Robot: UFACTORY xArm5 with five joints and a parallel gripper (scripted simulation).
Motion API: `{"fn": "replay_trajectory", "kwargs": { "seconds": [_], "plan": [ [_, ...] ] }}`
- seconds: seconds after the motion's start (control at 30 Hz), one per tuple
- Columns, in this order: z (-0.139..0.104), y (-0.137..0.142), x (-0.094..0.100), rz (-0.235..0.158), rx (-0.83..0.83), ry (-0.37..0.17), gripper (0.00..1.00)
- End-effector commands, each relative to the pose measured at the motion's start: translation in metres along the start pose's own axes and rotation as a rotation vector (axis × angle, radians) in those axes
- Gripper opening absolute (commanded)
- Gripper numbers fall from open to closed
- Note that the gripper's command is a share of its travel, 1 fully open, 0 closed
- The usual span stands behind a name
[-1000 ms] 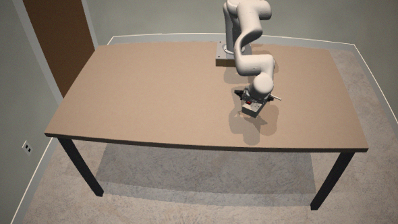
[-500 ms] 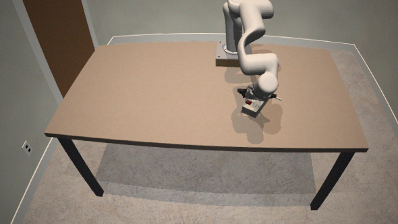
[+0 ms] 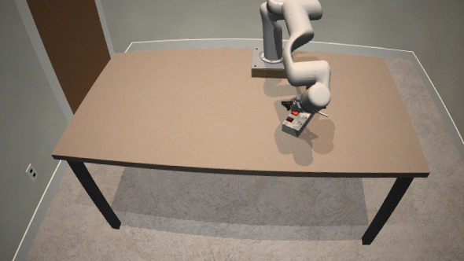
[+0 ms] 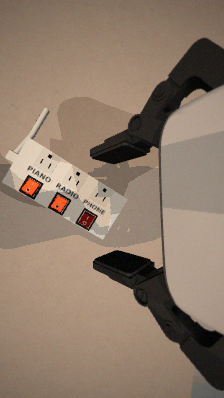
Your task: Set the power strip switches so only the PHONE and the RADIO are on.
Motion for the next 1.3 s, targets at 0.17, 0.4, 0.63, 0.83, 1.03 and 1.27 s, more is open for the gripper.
{"fn": "replay_trajectory", "kwargs": {
  "seconds": [0.17, 0.4, 0.63, 0.83, 1.03, 1.27],
  "plan": [
    [0.009, 0.009, -0.001, 0.016, 0.035, 0.014, 1.0],
    [0.016, 0.015, -0.003, 0.029, 0.062, 0.03, 1.0],
    [0.019, 0.018, -0.004, 0.035, 0.077, 0.039, 1.0],
    [0.021, 0.019, -0.004, 0.039, 0.084, 0.043, 1.0],
    [0.021, 0.019, -0.004, 0.039, 0.084, 0.043, 1.0],
    [0.021, 0.019, -0.004, 0.039, 0.084, 0.043, 1.0]
  ]
}}
Point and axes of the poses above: the point where the finger pads meet when closed, its own x axis back along the fingers, its own y axis across the jaws, z = x × y, the point moved 1 cm from there along x, back along the fingers, and after that the axes turned 3 degrees about x, right-handed, at the moved point
